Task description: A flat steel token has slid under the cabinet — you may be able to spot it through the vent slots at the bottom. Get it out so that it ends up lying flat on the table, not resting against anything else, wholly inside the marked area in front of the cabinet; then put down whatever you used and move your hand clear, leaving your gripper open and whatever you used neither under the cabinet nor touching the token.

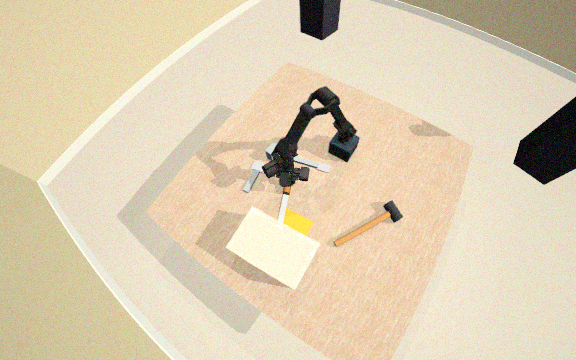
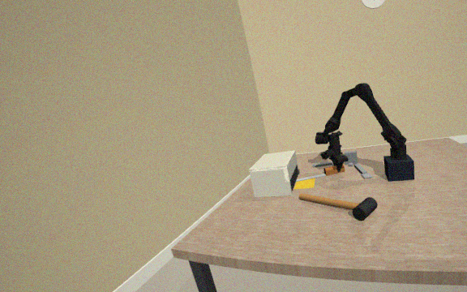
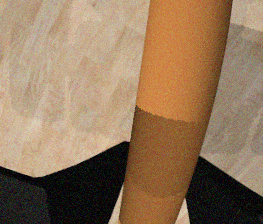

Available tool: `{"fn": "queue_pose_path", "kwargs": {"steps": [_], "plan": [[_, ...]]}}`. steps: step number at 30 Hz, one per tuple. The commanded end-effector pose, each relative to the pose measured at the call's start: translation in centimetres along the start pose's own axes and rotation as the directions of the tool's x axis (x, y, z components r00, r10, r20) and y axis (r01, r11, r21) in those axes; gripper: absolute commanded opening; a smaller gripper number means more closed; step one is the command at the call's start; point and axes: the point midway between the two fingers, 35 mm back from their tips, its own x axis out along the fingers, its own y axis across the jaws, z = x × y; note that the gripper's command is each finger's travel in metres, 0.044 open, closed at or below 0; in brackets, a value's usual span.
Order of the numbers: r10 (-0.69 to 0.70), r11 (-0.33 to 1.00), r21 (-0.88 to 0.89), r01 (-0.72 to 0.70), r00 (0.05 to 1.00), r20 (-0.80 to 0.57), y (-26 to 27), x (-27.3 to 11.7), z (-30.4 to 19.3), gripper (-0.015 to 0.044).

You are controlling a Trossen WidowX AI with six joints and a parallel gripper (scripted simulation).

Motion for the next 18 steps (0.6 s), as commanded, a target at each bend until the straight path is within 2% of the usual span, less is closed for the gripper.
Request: {"fn": "queue_pose_path", "kwargs": {"steps": [1,18], "plan": [[0.003,1.0,0.0,-0.003,1.0,-0.005,0.0,0.1,-0.9,0.0],[0.003,1.0,0.0,-0.003,1.0,-0.007,-0.2,0.1,-3.8,0.0]]}}
